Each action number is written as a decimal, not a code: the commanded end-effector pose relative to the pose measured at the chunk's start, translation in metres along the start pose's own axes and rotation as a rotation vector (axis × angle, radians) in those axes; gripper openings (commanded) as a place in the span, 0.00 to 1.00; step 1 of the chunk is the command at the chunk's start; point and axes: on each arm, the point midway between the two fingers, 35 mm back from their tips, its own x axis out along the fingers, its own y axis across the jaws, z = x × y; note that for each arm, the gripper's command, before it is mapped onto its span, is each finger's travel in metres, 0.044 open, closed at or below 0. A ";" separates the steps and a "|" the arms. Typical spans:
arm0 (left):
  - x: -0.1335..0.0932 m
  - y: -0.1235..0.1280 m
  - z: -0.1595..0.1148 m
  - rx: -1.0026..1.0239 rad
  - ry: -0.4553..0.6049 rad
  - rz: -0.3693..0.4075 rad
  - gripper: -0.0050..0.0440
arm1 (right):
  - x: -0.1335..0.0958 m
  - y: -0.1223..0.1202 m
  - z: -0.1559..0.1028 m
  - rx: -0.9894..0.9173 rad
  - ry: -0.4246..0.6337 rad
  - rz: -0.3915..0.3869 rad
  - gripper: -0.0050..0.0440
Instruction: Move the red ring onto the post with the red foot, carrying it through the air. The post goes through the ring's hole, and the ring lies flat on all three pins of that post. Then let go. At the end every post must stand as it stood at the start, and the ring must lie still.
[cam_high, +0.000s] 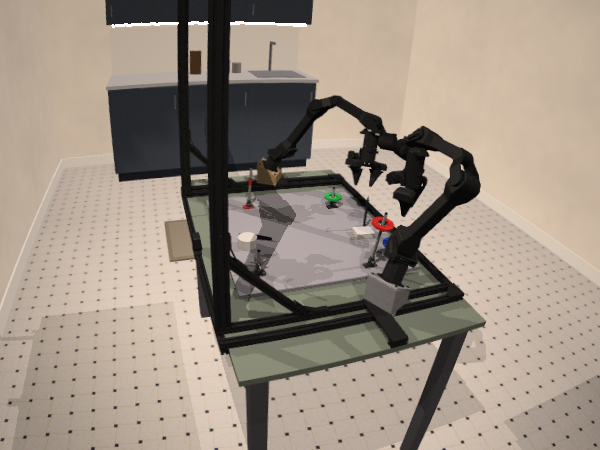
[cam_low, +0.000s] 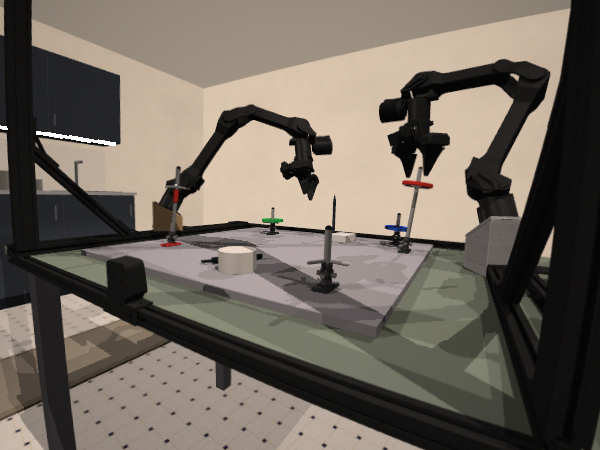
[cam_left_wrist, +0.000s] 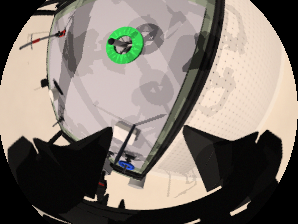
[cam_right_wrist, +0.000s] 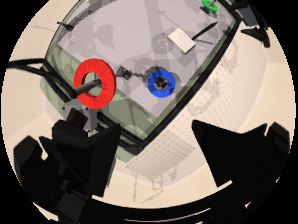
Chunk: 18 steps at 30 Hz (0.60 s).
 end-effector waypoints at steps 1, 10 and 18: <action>0.000 0.000 0.000 0.000 0.000 0.000 0.92 | 0.000 0.000 0.000 0.000 0.000 0.000 0.92; 0.000 0.000 0.000 0.000 0.000 0.000 0.92 | 0.000 0.000 0.000 0.000 0.000 0.000 0.92; 0.001 0.003 -0.001 0.015 0.002 0.007 0.92 | 0.000 -0.001 0.001 0.001 -0.007 -0.003 0.92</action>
